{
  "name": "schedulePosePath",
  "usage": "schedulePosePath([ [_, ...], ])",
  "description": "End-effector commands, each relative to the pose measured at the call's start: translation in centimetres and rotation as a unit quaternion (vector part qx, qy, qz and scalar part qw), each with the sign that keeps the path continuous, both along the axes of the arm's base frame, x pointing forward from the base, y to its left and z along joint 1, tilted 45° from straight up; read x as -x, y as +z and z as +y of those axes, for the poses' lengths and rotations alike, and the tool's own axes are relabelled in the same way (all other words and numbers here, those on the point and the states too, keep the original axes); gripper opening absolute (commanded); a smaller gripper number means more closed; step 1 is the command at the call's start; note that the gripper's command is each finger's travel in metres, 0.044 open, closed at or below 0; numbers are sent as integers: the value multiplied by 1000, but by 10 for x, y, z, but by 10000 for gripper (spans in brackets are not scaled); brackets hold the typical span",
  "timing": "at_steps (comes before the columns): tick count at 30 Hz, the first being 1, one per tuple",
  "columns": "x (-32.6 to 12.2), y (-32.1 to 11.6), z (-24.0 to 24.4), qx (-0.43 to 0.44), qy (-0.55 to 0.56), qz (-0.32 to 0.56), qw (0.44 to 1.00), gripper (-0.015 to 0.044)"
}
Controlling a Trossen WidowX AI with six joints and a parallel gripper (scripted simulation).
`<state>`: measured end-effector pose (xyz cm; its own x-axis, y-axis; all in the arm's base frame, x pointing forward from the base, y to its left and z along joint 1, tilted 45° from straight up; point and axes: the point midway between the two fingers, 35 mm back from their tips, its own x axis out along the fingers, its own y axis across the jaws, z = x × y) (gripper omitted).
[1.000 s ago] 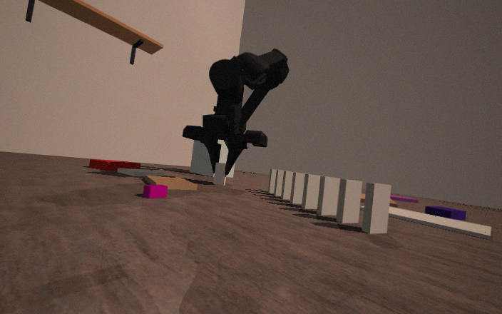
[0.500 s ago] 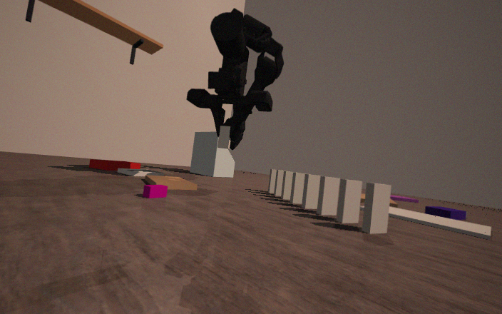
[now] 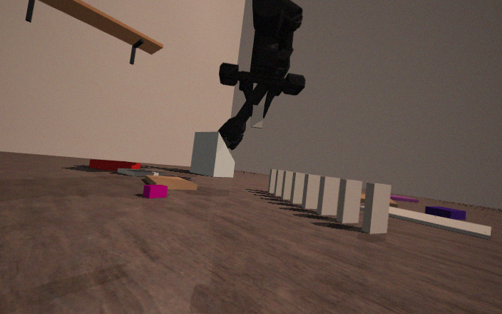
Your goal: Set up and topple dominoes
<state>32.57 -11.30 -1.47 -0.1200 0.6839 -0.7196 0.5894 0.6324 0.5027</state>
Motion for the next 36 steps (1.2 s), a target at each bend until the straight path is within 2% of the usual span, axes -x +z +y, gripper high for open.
schedulePosePath([
  [1,-25,22,30,-14,67,-63,996,107],
  [6,-25,20,32,-14,67,-63,996,107],
  [30,-11,-67,117,-16,67,-64,996,107],
  [36,-9,-72,122,-17,67,-63,996,107],
])
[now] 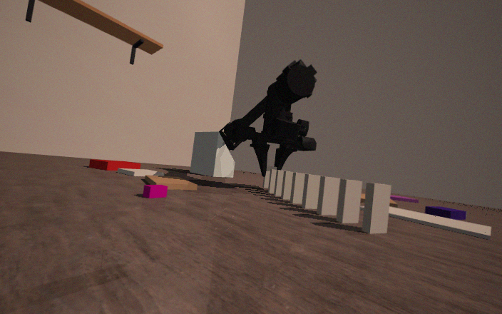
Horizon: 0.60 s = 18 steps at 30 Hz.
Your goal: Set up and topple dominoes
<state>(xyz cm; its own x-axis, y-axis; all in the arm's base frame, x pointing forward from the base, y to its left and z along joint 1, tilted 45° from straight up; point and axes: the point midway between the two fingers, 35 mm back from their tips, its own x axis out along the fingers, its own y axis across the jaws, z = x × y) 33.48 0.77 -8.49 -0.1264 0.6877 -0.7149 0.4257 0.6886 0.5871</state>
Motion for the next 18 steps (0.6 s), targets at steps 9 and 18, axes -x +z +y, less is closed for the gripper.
schedulePosePath([
  [9,0,-1,2,-2,-4,0,1000,133],
  [18,0,-1,2,-2,-4,0,1000,370],
])
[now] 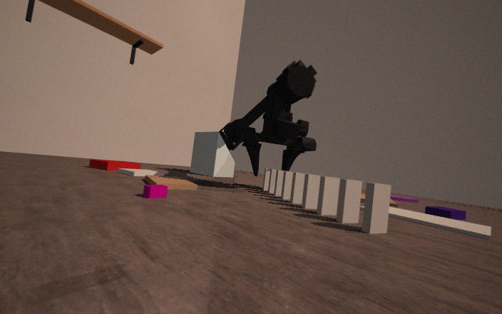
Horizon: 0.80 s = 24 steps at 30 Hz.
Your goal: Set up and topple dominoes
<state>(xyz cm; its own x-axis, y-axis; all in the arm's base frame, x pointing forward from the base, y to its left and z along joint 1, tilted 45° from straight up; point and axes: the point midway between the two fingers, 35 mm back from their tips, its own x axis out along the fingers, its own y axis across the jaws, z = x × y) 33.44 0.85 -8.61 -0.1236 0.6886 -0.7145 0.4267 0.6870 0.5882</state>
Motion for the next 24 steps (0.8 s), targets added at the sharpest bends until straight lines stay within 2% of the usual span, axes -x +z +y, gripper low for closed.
schedulePosePath([
  [1,0,0,1,-2,-3,1,1000,396],
  [3,0,0,1,-2,-3,1,1000,440],
  [7,-4,6,-7,-1,-3,1,1000,440],
  [15,-16,91,-90,3,0,1,1000,440],
  [24,-17,95,-85,7,-17,16,1000,440],
])
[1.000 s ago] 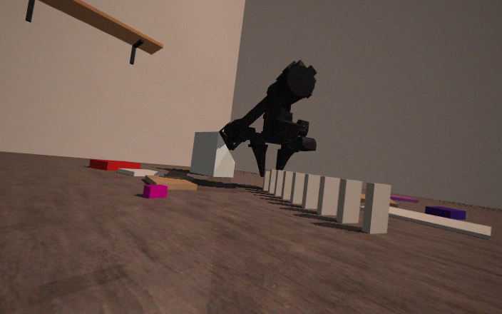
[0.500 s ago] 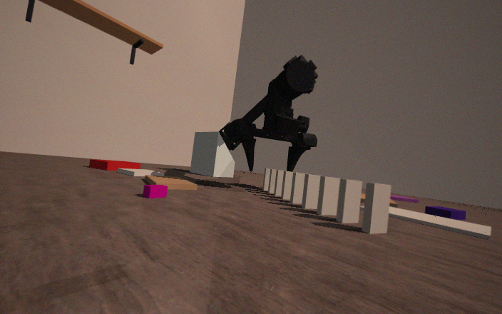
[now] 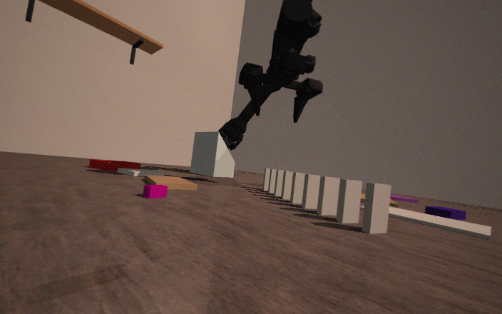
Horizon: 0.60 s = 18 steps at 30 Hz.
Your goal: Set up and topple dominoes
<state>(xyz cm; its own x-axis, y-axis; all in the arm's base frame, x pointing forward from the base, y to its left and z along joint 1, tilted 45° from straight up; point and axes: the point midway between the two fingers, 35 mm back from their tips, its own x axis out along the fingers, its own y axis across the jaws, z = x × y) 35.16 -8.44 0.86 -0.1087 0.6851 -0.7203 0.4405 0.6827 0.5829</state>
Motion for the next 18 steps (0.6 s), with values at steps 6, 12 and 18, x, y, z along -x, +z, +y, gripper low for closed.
schedulePosePath([
  [6,-5,13,70,27,-153,152,976,440],
  [12,11,25,131,41,-288,286,913,440],
  [18,14,26,137,43,-302,300,904,440],
])
